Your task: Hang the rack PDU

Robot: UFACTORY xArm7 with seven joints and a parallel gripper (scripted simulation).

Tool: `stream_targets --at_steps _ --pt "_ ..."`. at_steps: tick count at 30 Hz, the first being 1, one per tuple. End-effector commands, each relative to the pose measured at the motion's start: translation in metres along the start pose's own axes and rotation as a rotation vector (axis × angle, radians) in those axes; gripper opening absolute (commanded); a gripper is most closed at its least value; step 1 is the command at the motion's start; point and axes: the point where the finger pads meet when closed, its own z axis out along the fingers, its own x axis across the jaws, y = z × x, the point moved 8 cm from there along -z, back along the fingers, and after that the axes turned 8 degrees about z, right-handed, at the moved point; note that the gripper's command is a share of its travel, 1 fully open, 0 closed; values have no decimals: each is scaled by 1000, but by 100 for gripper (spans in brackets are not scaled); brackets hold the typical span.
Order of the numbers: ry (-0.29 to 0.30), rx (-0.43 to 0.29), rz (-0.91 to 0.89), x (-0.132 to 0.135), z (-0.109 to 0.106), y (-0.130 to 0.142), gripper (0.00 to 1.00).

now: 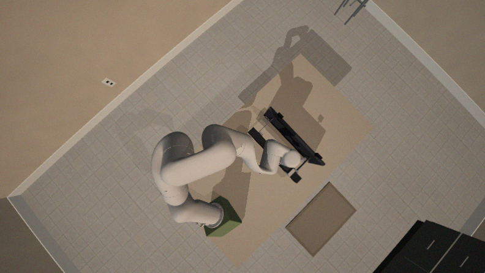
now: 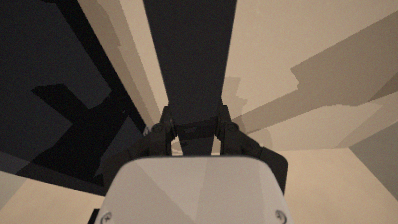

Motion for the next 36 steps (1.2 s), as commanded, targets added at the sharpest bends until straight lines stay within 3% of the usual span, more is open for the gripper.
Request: stream_targets --at_steps 1,26,27,36 --pt "-5 1 0 -1 0 -1 0" --pt "-5 1 0 -1 1 -1 0" --pt "-5 1 0 -1 1 -1 100" --pt "-5 1 0 -1 1 -1 100"
